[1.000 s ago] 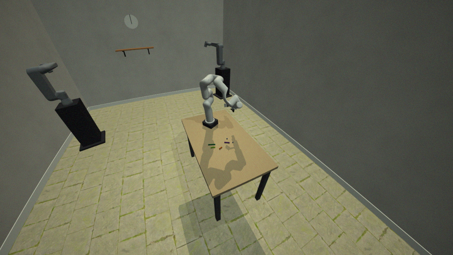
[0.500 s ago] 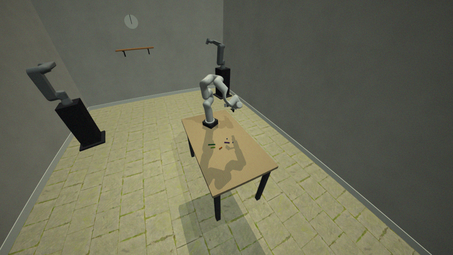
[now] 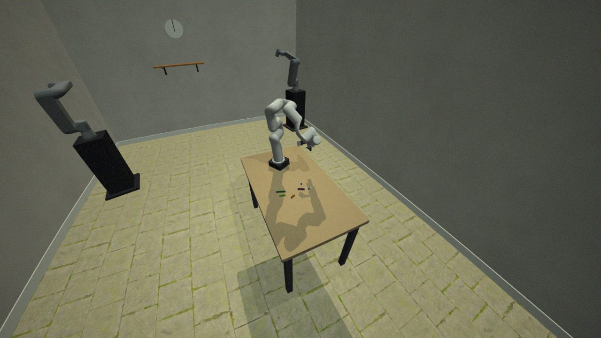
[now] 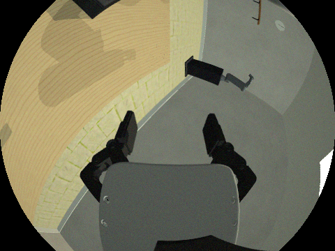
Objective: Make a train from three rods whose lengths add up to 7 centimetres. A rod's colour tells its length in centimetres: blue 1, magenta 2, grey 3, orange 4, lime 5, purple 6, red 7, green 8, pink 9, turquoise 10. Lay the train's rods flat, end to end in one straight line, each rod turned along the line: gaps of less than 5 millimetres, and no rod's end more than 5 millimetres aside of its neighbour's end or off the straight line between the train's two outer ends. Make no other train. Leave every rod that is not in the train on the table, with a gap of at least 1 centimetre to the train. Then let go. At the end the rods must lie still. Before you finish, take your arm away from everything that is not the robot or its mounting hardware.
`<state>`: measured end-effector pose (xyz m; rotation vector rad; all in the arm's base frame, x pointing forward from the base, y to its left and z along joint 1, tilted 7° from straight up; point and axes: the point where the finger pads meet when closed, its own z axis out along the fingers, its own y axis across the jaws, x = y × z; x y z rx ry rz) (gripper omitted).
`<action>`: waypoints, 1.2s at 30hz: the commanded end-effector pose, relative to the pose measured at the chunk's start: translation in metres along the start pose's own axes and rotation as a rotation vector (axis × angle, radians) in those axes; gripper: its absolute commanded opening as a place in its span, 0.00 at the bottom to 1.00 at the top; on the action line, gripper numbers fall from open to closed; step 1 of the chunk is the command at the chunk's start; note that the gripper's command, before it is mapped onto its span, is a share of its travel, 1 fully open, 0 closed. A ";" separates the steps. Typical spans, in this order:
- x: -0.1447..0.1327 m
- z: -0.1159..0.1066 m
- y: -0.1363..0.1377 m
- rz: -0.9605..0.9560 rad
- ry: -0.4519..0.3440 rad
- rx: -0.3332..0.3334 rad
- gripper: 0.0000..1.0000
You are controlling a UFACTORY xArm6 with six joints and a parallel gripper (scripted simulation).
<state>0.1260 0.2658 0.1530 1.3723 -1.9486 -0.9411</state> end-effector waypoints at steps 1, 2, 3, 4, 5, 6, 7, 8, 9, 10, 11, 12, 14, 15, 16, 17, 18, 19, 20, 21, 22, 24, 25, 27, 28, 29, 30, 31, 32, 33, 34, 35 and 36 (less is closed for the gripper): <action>0.007 -0.006 -0.023 -0.105 -0.010 0.059 1.00; 0.011 -0.009 -0.032 -0.146 -0.008 0.083 1.00; 0.014 -0.011 -0.041 -0.191 -0.005 0.109 1.00; 0.015 -0.012 -0.043 -0.202 -0.004 0.116 1.00; 0.015 -0.012 -0.043 -0.202 -0.004 0.116 1.00; 0.020 -0.015 -0.054 -0.251 0.002 0.143 1.00; 0.020 -0.015 -0.054 -0.251 0.002 0.143 1.00; 0.024 -0.018 -0.063 -0.300 0.009 0.170 1.00; 0.025 -0.019 -0.064 -0.304 0.010 0.173 1.00; 0.025 -0.019 -0.064 -0.304 0.010 0.173 1.00; 0.030 -0.022 -0.075 -0.361 0.021 0.203 1.00; 0.032 -0.024 -0.080 -0.389 0.027 0.218 1.00; 0.035 -0.026 -0.086 -0.420 0.035 0.234 1.00; 0.035 -0.026 -0.086 -0.420 0.035 0.234 1.00; 0.041 -0.031 -0.097 -0.481 0.052 0.264 1.00; 0.041 -0.031 -0.097 -0.481 0.052 0.264 1.00; 0.041 -0.031 -0.097 -0.481 0.052 0.264 1.00; 0.048 -0.035 -0.109 -0.546 0.073 0.296 1.00; 0.048 -0.035 -0.109 -0.548 0.073 0.297 1.00; 0.048 -0.035 -0.109 -0.548 0.073 0.297 1.00; 0.054 -0.040 -0.119 -0.610 0.095 0.325 1.00; 0.054 -0.040 -0.120 -0.616 0.098 0.328 1.00; 0.060 -0.044 -0.130 -0.675 0.121 0.353 1.00; 0.061 -0.045 -0.132 -0.686 0.126 0.358 1.00; 0.067 -0.049 -0.140 -0.741 0.149 0.380 1.00; 0.068 -0.051 -0.143 -0.758 0.157 0.386 1.00; 0.068 -0.051 -0.143 -0.758 0.157 0.386 1.00; 0.073 -0.054 -0.150 -0.808 0.181 0.405 1.00; 0.076 -0.056 -0.154 -0.831 0.192 0.414 1.00; 0.078 -0.058 -0.157 -0.853 0.203 0.421 1.00; 0.078 -0.058 -0.157 -0.853 0.203 0.421 1.00; 0.078 -0.058 -0.157 -0.853 0.203 0.421 1.00; 0.083 -0.061 -0.164 -0.906 0.231 0.439 1.00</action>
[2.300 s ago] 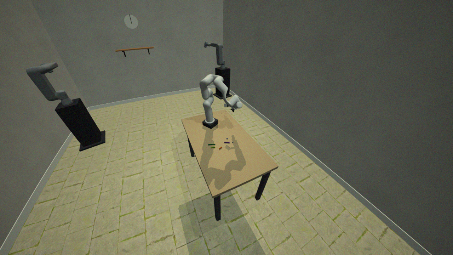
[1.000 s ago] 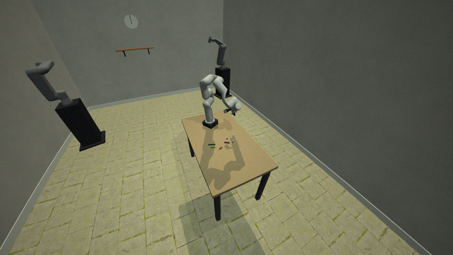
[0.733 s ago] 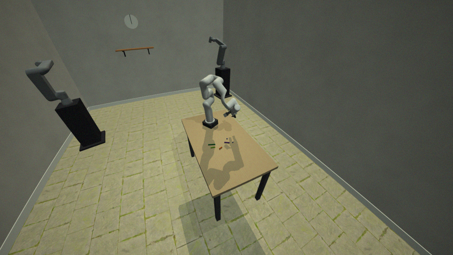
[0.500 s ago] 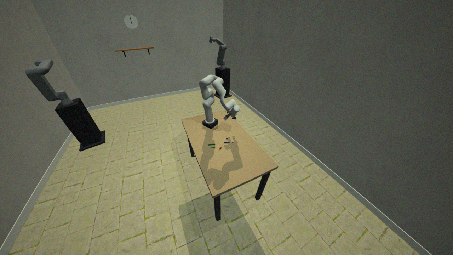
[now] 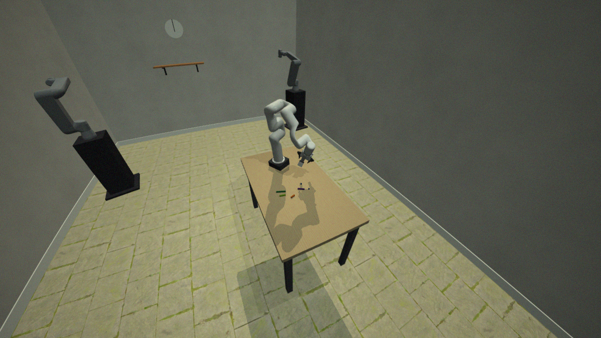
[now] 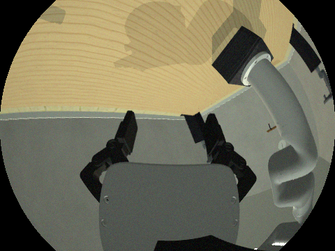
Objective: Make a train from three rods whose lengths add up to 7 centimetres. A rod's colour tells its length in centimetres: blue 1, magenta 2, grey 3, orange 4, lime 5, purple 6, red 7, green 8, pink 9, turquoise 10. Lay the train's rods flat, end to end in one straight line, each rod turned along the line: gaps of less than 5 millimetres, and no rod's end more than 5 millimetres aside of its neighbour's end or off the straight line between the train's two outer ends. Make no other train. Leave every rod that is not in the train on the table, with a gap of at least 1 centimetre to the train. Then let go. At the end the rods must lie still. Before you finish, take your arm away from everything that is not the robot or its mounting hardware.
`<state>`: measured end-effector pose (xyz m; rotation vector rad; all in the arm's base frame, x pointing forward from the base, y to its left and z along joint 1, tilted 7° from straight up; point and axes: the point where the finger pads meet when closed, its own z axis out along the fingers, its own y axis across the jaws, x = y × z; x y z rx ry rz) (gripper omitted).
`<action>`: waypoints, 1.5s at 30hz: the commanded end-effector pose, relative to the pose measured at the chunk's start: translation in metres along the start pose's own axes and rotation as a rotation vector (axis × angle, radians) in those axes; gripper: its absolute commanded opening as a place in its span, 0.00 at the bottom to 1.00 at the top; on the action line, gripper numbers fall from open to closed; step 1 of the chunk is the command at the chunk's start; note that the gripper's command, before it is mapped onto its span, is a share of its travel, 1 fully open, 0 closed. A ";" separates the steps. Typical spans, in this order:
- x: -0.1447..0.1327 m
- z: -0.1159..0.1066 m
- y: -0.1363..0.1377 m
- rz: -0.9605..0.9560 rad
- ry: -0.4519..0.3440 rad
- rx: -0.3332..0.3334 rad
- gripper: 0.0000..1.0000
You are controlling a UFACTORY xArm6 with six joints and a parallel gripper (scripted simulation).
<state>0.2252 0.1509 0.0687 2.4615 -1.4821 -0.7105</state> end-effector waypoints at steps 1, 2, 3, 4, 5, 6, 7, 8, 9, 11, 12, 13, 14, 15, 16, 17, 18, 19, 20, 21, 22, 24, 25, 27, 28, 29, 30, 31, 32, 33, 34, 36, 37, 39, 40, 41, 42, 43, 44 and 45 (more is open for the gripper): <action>0.020 -0.001 -0.006 -0.114 0.033 0.040 1.00; 0.030 -0.002 -0.008 -0.174 0.057 0.052 1.00; 0.033 -0.002 -0.008 -0.194 0.065 0.056 1.00; 0.033 -0.002 -0.008 -0.194 0.065 0.056 1.00; 0.041 -0.002 -0.010 -0.242 0.085 0.064 1.00; 0.045 -0.003 -0.010 -0.267 0.095 0.068 1.00; 0.046 -0.003 -0.011 -0.276 0.099 0.069 1.00; 0.046 -0.003 -0.011 -0.276 0.099 0.069 1.00; 0.056 -0.004 -0.012 -0.343 0.127 0.078 1.00; 0.059 -0.004 -0.013 -0.359 0.134 0.080 1.00; 0.067 -0.005 -0.014 -0.413 0.157 0.085 1.00; 0.070 -0.005 -0.014 -0.437 0.167 0.087 1.00; 0.074 -0.005 -0.015 -0.461 0.177 0.089 1.00; 0.074 -0.005 -0.015 -0.461 0.177 0.089 1.00; 0.074 -0.005 -0.015 -0.461 0.177 0.089 1.00; 0.083 -0.007 -0.016 -0.524 0.204 0.092 1.00; 0.083 -0.007 -0.016 -0.524 0.204 0.092 1.00; 0.090 -0.007 -0.017 -0.579 0.228 0.093 1.00; 0.093 -0.008 -0.017 -0.600 0.237 0.094 1.00; 0.094 -0.008 -0.018 -0.606 0.240 0.094 1.00; 0.094 -0.008 -0.018 -0.606 0.240 0.094 1.00; 0.104 -0.010 -0.019 -0.687 0.274 0.093 1.00; 0.104 -0.010 -0.019 -0.687 0.274 0.093 1.00; 0.114 -0.011 -0.020 -0.766 0.308 0.089 1.00; 0.114 -0.011 -0.020 -0.766 0.308 0.089 1.00; 0.120 -0.012 -0.021 -0.817 0.330 0.086 1.00; 0.123 -0.013 -0.021 -0.842 0.341 0.084 1.00; 0.126 -0.013 -0.021 -0.867 0.351 0.082 1.00; 0.126 -0.013 -0.021 -0.867 0.351 0.082 1.00; 0.126 -0.013 -0.021 -0.867 0.351 0.082 1.00; 0.134 -0.015 -0.022 -0.941 0.383 0.074 1.00; 0.138 -0.016 -0.022 -0.984 0.401 0.069 1.00; 0.139 -0.016 -0.022 -0.990 0.403 0.068 1.00; 0.146 -0.017 -0.023 -1.059 0.432 0.058 1.00; 0.148 -0.018 -0.023 -1.083 0.442 0.054 1.00; 0.150 -0.018 -0.023 -1.104 0.451 0.050 1.00; 0.152 -0.019 -0.024 -1.124 0.459 0.047 1.00; 0.152 -0.019 -0.024 -1.124 0.459 0.047 1.00; 0.157 -0.020 -0.024 -1.182 0.483 0.036 1.00; 0.159 -0.021 -0.024 -1.206 0.493 0.031 1.00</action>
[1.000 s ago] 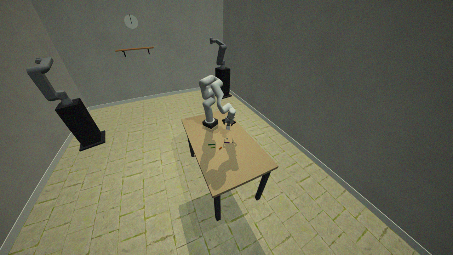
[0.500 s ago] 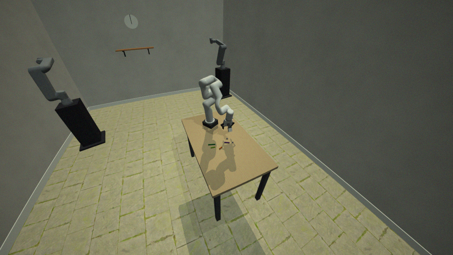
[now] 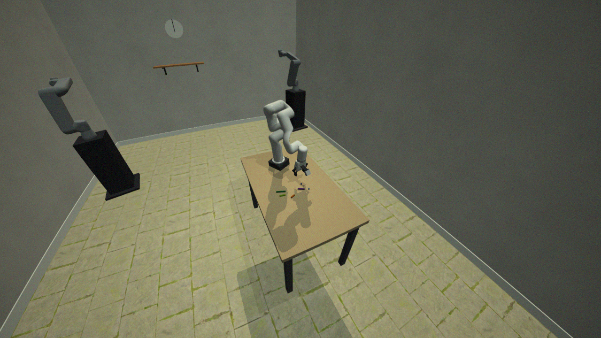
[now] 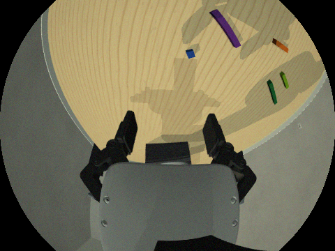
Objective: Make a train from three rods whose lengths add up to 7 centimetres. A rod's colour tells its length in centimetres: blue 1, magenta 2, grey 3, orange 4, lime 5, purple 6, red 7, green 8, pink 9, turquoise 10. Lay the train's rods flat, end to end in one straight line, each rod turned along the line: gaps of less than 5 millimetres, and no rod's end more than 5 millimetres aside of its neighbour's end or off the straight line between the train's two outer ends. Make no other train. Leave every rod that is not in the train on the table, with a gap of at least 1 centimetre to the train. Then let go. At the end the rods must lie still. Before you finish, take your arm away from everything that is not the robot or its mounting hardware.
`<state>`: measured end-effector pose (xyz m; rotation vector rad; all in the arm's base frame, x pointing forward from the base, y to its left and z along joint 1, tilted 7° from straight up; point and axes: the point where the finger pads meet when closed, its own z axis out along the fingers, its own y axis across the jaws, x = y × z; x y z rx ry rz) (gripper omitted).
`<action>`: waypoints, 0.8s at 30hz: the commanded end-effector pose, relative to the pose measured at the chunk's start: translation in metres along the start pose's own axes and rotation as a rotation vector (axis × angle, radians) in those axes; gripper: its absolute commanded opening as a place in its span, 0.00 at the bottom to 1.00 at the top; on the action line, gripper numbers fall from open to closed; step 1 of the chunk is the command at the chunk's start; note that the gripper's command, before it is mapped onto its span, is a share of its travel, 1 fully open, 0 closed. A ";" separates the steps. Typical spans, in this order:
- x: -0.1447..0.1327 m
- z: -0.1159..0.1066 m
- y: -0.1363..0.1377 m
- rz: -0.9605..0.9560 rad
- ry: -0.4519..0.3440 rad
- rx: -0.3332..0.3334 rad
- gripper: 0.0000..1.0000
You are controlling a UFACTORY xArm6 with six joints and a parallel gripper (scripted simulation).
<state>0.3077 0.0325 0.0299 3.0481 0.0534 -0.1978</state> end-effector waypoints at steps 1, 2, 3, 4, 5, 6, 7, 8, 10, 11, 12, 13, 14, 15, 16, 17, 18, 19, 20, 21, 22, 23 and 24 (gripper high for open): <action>0.009 0.001 0.012 -0.159 0.054 -0.008 1.00; 0.010 0.002 0.013 -0.174 0.058 -0.010 1.00; 0.010 0.002 0.013 -0.174 0.058 -0.010 1.00; 0.010 0.002 0.013 -0.174 0.058 -0.010 1.00; 0.010 0.002 0.013 -0.174 0.058 -0.010 1.00; 0.013 0.002 0.017 -0.230 0.073 -0.019 1.00; 0.015 0.002 0.020 -0.281 0.087 -0.027 1.00; 0.016 0.003 0.022 -0.312 0.095 -0.032 1.00; 0.017 0.003 0.023 -0.328 0.099 -0.035 1.00; 0.018 0.003 0.026 -0.370 0.109 -0.042 1.00; 0.020 0.003 0.028 -0.407 0.118 -0.049 1.00; 0.021 0.003 0.030 -0.435 0.125 -0.054 1.00; 0.022 0.003 0.031 -0.461 0.131 -0.059 1.00; 0.022 0.003 0.031 -0.467 0.132 -0.060 1.00; 0.022 0.003 0.031 -0.467 0.132 -0.060 1.00; 0.023 0.003 0.033 -0.490 0.138 -0.064 1.00; 0.023 0.003 0.034 -0.509 0.142 -0.068 1.00; 0.024 0.003 0.034 -0.524 0.145 -0.071 1.00; 0.024 0.003 0.035 -0.534 0.147 -0.073 1.00; 0.024 0.003 0.035 -0.534 0.147 -0.073 1.00; 0.024 0.003 0.035 -0.534 0.147 -0.073 1.00; 0.024 0.004 0.035 -0.542 0.149 -0.074 1.00; 0.025 0.004 0.036 -0.547 0.150 -0.075 1.00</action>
